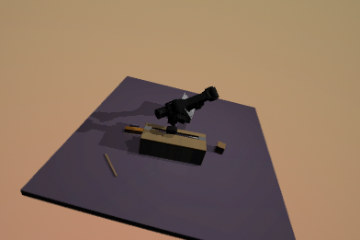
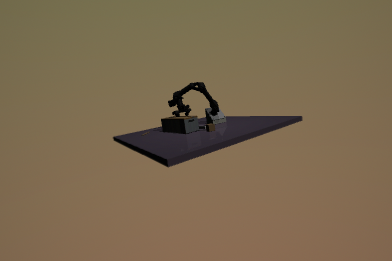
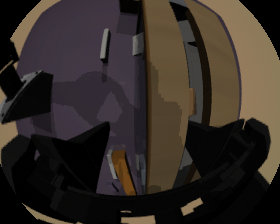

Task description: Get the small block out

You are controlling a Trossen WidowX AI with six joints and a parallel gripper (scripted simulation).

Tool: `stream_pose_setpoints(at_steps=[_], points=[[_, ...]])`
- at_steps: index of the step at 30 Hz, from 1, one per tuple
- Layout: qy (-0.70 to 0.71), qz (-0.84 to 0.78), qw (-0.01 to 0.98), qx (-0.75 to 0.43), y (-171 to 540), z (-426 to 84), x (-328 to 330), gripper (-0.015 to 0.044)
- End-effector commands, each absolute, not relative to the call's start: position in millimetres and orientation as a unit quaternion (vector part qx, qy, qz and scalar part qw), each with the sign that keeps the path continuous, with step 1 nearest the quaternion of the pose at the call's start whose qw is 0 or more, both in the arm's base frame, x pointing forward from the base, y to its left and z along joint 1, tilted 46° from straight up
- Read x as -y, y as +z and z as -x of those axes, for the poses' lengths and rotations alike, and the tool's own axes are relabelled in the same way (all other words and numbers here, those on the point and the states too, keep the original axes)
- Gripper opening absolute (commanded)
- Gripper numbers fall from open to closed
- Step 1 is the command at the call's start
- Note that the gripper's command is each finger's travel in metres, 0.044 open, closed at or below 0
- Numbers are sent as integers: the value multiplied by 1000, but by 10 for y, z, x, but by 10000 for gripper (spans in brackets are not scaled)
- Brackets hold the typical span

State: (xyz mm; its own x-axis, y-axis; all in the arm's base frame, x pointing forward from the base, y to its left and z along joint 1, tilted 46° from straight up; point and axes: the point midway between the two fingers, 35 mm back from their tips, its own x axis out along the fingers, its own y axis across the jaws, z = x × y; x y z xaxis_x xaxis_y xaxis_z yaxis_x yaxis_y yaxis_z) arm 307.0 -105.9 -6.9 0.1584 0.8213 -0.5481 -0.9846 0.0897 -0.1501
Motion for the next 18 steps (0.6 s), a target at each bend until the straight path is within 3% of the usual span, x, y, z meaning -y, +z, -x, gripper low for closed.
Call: stream_pose_setpoints(at_steps=[1,18], points=[[627,245,721,-165,-14,-3061,998,400],[627,244,721,-165,188,-3055,791,400]])
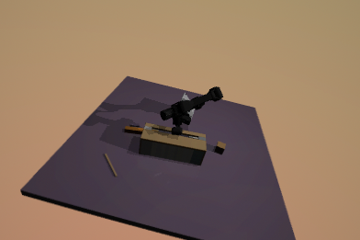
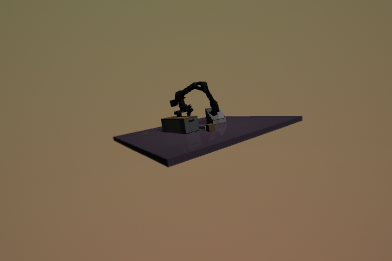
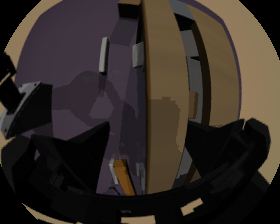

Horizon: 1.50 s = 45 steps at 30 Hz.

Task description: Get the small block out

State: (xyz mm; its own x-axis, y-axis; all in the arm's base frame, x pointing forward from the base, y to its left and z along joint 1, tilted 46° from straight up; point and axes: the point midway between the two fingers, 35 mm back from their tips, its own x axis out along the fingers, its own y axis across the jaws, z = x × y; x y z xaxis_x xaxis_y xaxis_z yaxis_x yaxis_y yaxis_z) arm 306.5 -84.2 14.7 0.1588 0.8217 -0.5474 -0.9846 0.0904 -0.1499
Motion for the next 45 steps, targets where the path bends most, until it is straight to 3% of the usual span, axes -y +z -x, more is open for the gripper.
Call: stream_pose_setpoints(at_steps=[1,45], points=[[627,244,721,-165,200,-3055,778,400],[627,243,722,-164,731,-3039,242,400]])
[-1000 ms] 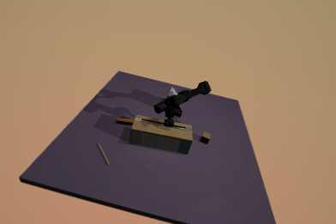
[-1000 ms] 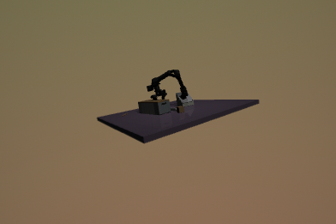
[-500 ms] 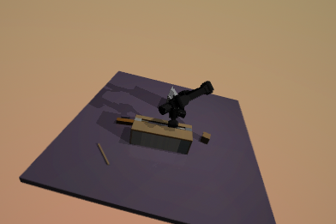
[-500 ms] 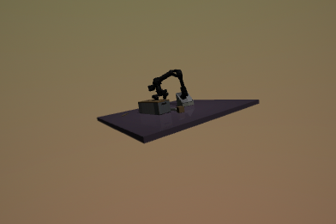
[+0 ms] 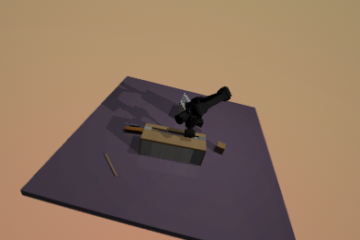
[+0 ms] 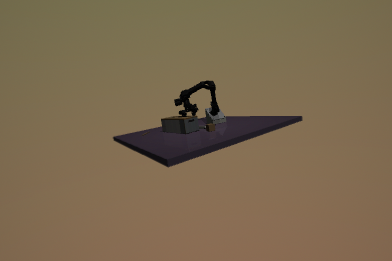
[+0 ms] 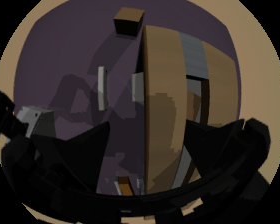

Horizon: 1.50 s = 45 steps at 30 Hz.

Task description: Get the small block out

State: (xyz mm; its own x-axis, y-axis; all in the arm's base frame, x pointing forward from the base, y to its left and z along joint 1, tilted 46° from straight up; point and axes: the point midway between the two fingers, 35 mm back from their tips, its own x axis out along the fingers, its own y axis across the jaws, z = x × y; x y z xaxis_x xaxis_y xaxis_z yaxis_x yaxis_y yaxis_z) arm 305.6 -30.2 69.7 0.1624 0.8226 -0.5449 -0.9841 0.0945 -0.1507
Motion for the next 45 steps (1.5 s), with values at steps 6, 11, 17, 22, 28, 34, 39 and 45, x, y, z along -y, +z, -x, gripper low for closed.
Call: stream_pose_setpoints(at_steps=[6,11,17,22,28,34,39,45], points=[[627,242,722,-164,801,-3037,171,400],[627,242,722,-164,862,-3035,111,400],[627,242,722,-164,911,-3034,62,400],[627,245,721,-165,1096,-3008,288,400],[628,246,720,-164,1320,-2944,522,400],[592,169,752,-235,1324,-2938,489,295],[509,7,782,-359,1374,-2901,463,285],[378,-194,771,-474,1429,-2854,432,285]])
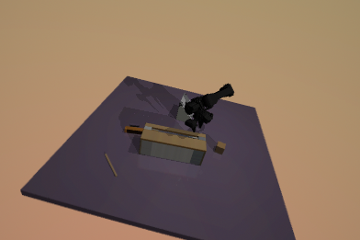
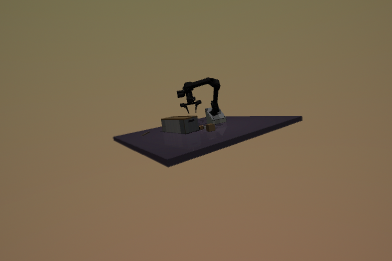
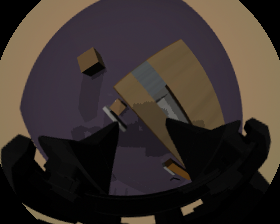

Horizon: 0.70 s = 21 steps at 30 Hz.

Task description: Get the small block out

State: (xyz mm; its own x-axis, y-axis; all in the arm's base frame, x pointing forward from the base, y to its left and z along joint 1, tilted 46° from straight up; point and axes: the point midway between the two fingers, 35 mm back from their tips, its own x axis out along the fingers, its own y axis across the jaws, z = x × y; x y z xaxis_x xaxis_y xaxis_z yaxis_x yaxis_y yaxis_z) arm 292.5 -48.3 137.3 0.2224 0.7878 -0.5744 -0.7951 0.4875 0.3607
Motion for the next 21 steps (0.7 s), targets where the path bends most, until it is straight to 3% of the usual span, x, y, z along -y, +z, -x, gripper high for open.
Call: stream_pose_setpoints(at_steps=[1,9,21], points=[[353,-227,765,-489,1438,-2847,426,285],[183,-436,686,-552,1496,-2792,389,285],[-11,-639,530,-558,1553,-2730,347,285]])
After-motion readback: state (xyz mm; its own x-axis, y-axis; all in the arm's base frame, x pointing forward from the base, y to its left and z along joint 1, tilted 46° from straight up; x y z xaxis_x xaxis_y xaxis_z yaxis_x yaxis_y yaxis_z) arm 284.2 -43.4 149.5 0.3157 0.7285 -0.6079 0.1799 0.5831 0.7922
